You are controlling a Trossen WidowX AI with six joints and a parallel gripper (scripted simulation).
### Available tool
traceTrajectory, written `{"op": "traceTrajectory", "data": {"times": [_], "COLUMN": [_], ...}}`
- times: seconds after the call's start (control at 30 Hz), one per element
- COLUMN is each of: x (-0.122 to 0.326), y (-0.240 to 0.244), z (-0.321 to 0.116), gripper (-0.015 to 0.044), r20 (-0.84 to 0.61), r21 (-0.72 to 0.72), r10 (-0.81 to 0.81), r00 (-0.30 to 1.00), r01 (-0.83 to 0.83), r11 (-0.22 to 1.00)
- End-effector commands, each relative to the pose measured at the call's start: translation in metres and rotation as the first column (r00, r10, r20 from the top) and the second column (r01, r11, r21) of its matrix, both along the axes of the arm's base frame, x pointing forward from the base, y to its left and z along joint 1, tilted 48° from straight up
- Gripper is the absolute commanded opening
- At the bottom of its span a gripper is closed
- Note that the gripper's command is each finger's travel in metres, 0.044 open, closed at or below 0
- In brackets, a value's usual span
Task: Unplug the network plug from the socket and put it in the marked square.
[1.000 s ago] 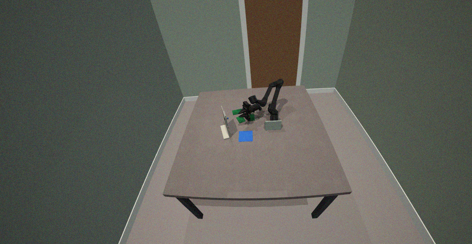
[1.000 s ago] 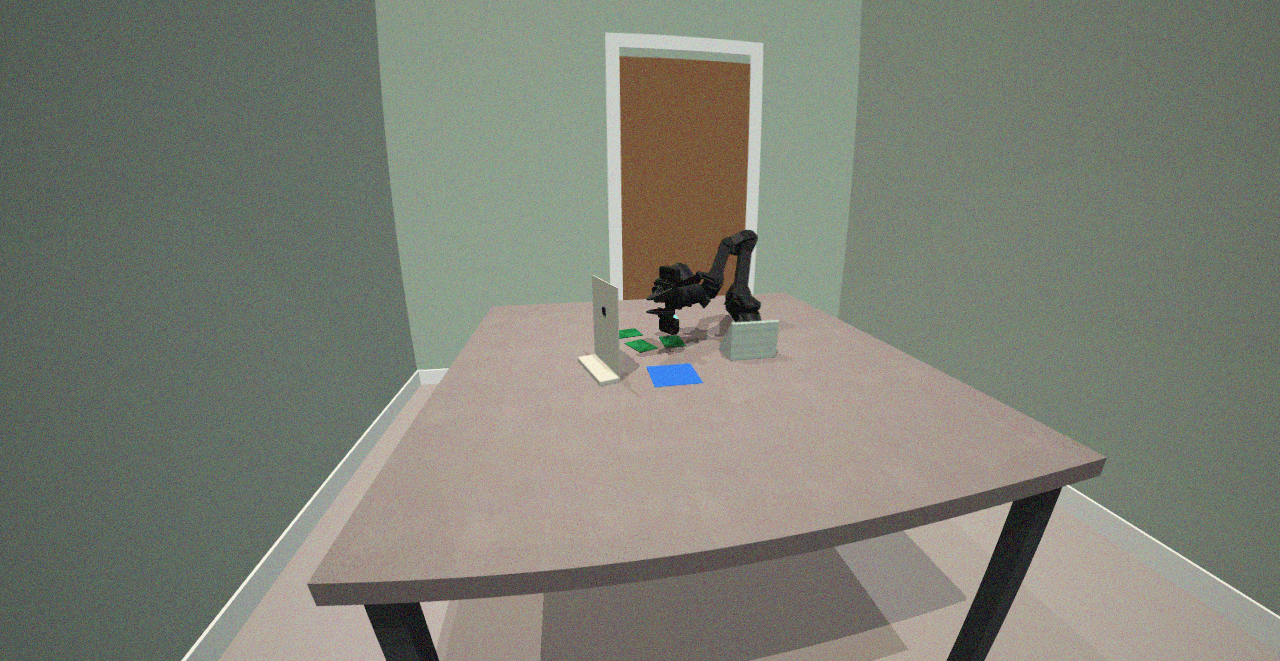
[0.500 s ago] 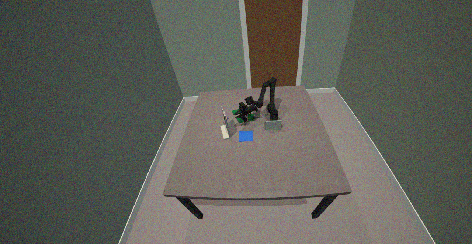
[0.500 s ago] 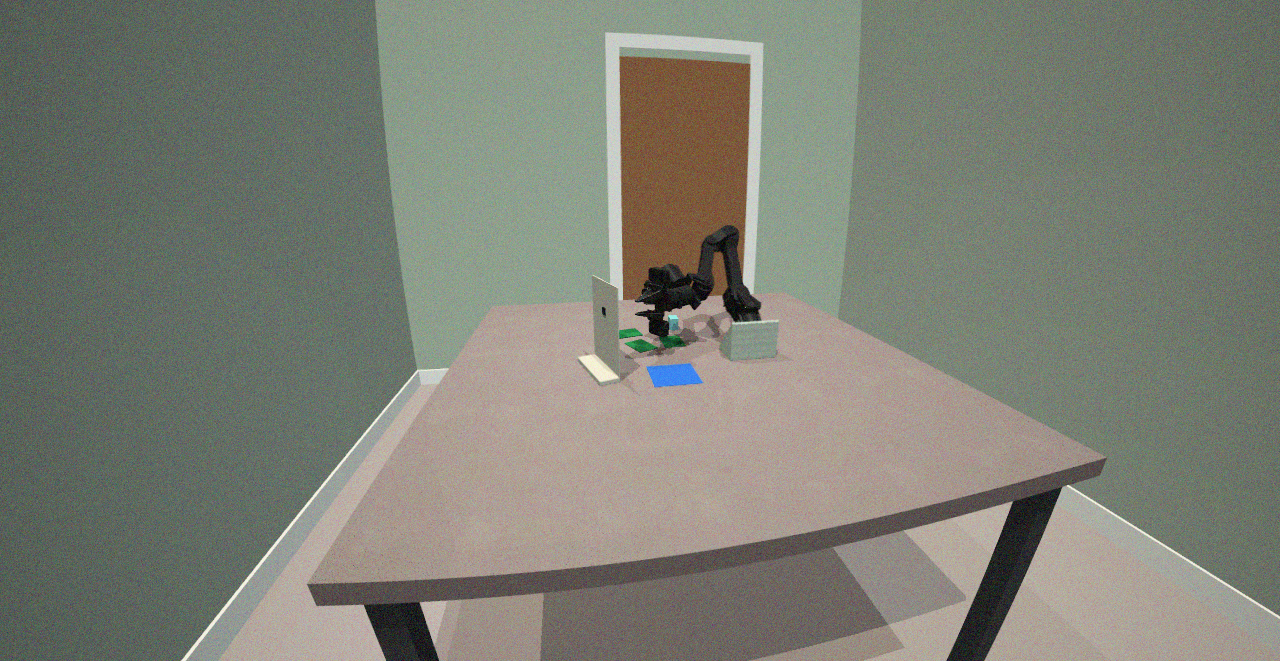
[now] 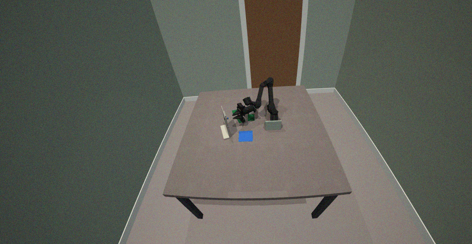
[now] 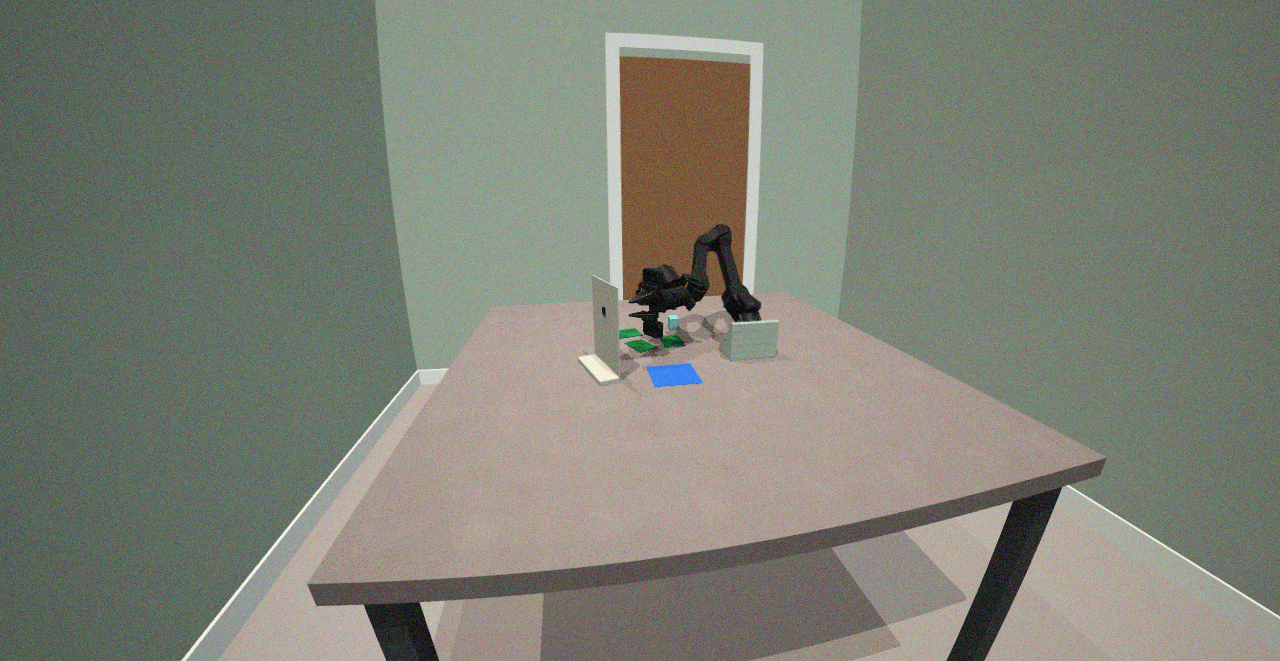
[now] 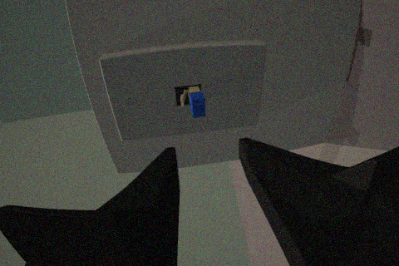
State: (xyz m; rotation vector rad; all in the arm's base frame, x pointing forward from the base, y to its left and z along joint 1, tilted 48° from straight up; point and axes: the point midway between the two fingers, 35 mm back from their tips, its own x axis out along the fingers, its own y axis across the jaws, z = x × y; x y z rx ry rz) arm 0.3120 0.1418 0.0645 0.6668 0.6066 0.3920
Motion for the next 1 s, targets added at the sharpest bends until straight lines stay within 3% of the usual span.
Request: {"op": "traceTrajectory", "data": {"times": [0.0, 0.97], "x": [0.007, 0.04], "y": [0.002, 0.016], "z": [0.002, -0.007], "gripper": [0.0156, 0.0156], "r20": [0.006, 0.008], "r21": [0.004, 0.005], "r10": [-0.004, -0.004], "r00": [1.0, 1.0], "r01": [0.004, 0.004], "r11": [1.0, 1.0]}}
